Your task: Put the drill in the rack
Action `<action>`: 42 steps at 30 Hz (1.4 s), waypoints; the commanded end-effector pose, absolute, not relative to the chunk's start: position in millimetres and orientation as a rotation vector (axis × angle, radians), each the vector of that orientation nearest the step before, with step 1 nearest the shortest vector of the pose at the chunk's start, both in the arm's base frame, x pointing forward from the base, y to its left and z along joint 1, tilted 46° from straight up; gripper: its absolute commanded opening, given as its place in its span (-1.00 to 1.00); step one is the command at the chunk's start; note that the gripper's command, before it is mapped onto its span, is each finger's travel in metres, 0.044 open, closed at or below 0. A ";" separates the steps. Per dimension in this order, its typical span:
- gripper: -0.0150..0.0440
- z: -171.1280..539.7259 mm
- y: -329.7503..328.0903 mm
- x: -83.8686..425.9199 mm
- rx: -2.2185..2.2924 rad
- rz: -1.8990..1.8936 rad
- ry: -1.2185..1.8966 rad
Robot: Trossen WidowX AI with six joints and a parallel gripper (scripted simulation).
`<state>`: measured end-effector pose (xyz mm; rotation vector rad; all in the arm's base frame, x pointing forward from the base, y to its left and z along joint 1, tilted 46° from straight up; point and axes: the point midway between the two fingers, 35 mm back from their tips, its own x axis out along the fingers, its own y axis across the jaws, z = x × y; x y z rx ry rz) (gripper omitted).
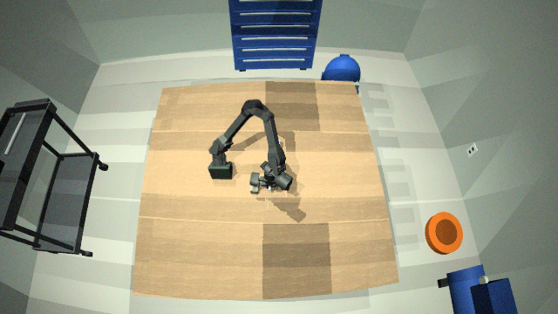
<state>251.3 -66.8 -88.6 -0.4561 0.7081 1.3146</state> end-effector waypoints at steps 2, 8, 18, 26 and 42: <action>-0.49 -92.9 -74.3 251.3 -0.466 1.313 0.708; -0.49 -99.3 -81.3 249.3 -0.467 1.313 0.708; -0.49 -108.7 -91.4 246.4 -0.468 1.313 0.709; -0.49 -115.7 -99.0 244.1 -0.469 1.313 0.710; -0.49 -105.9 -101.2 241.9 -0.469 1.313 0.710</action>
